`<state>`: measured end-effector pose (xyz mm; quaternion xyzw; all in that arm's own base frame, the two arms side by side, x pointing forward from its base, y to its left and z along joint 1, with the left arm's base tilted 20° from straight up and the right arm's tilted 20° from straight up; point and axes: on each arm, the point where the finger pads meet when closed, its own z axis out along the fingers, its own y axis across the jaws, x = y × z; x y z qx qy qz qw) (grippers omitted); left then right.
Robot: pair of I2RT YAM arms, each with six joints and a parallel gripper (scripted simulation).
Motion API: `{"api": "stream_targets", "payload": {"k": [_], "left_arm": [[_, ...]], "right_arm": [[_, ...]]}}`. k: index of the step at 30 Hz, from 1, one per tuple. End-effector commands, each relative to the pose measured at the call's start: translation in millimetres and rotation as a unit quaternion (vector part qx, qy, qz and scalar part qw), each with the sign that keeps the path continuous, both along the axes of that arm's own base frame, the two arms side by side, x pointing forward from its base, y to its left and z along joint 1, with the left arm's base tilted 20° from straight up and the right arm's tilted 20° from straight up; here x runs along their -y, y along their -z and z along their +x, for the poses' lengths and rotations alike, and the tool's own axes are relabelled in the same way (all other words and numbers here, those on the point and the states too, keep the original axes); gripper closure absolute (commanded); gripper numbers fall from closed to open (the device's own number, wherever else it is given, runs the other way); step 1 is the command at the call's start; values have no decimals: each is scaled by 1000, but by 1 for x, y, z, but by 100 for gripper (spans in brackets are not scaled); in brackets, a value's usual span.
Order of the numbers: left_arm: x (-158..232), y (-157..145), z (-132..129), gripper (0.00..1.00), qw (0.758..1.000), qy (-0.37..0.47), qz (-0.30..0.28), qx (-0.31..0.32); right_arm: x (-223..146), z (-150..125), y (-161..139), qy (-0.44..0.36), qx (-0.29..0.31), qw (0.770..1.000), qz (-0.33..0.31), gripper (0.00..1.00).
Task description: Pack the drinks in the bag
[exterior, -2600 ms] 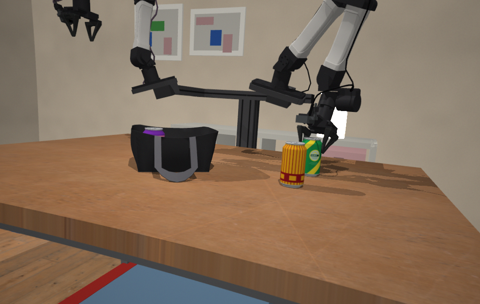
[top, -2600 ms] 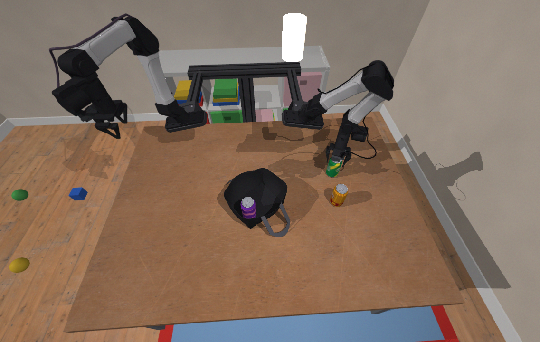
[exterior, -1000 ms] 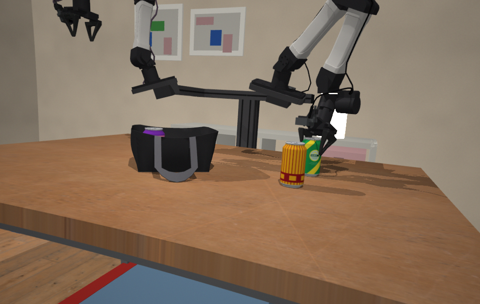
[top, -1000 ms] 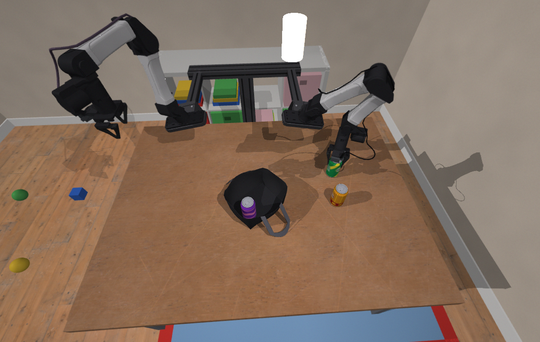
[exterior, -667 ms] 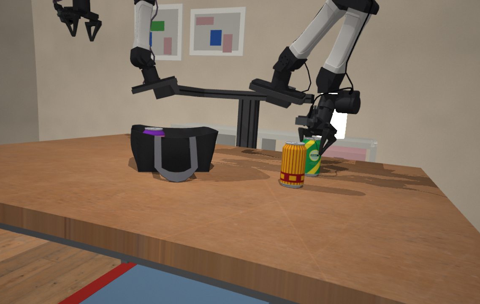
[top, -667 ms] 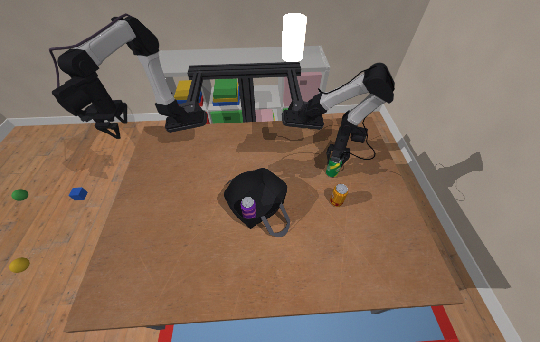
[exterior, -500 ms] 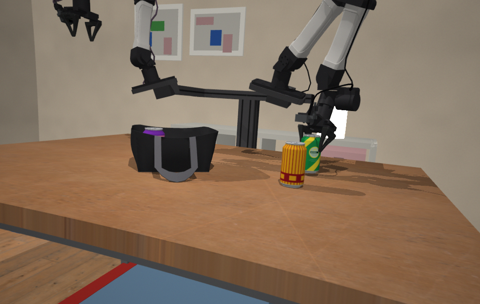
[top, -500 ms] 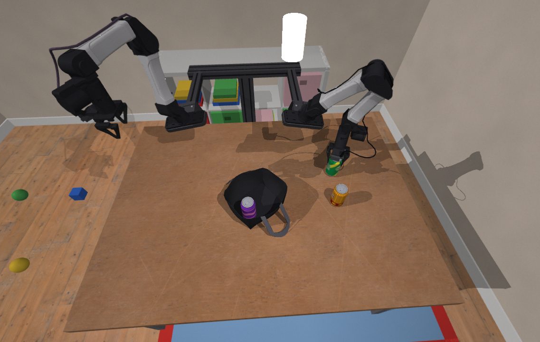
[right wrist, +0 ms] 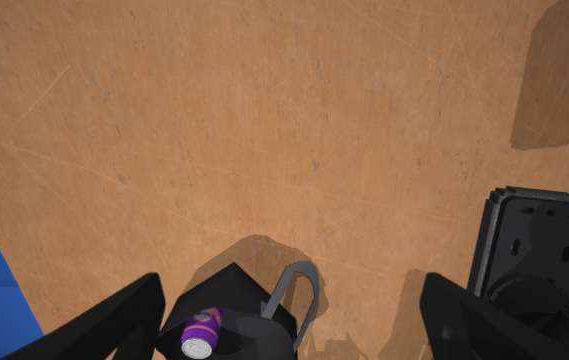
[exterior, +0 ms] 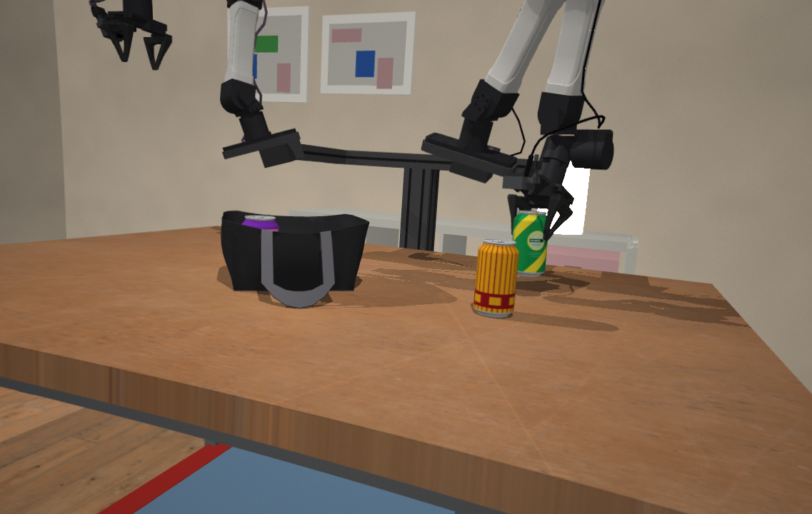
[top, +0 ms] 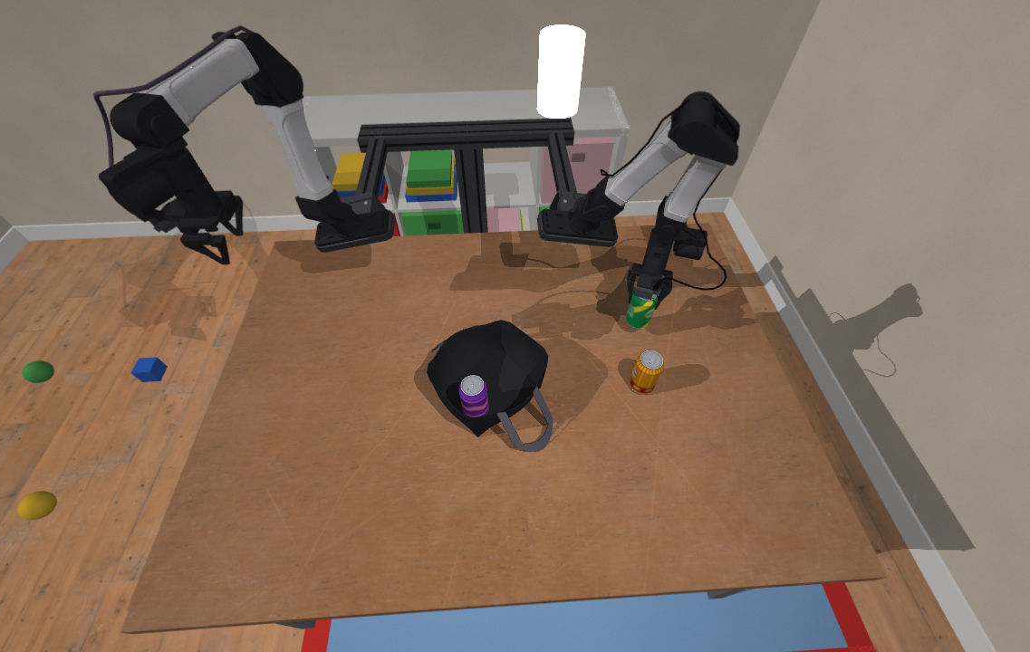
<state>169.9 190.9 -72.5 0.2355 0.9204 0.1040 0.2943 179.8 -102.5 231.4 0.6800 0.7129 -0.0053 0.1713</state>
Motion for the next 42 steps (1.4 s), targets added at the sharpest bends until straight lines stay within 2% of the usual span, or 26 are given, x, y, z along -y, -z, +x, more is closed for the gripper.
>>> {"api": "stream_targets", "payload": {"k": [1, 2, 8, 14, 16, 21, 22, 35, 36, 39, 42], "left_arm": [[14, -14, -3, 30, 1000, 9, -21, 11], [1, -18, 1, 30, 1000, 7, 0, 17], [11, -16, 2, 30, 1000, 12, -7, 16], [0, -20, 5, 30, 1000, 11, 5, 20], [11, -23, -2, 30, 1000, 8, -15, 14], [2, -31, 1, 30, 1000, 7, 6, 22], [15, -32, -4, 30, 1000, 10, -17, 16], [20, -66, -9, 30, 1000, 12, -14, 23], [12, -67, -7, 30, 1000, 10, 2, 27], [20, -70, -10, 30, 1000, 12, -13, 24], [12, -70, -8, 30, 1000, 10, 4, 28]], "right_arm": [[1, 3, -7, -1, 15, 1000, -11, 14], [1, 3, -7, -1, 15, 1000, -11, 14], [1, 3, -7, -1, 15, 1000, -11, 14], [1, 3, -7, -1, 15, 1000, -11, 14], [1, 3, -7, -1, 15, 1000, -11, 14], [1, 3, -7, -1, 15, 1000, -11, 14], [1, 3, -7, -1, 15, 1000, -11, 14], [1, 3, -7, -1, 15, 1000, -11, 14], [1, 3, -7, -1, 15, 1000, -11, 14], [1, 3, -7, -1, 15, 1000, -11, 14], [1, 3, -7, -1, 15, 1000, -11, 14]]}}
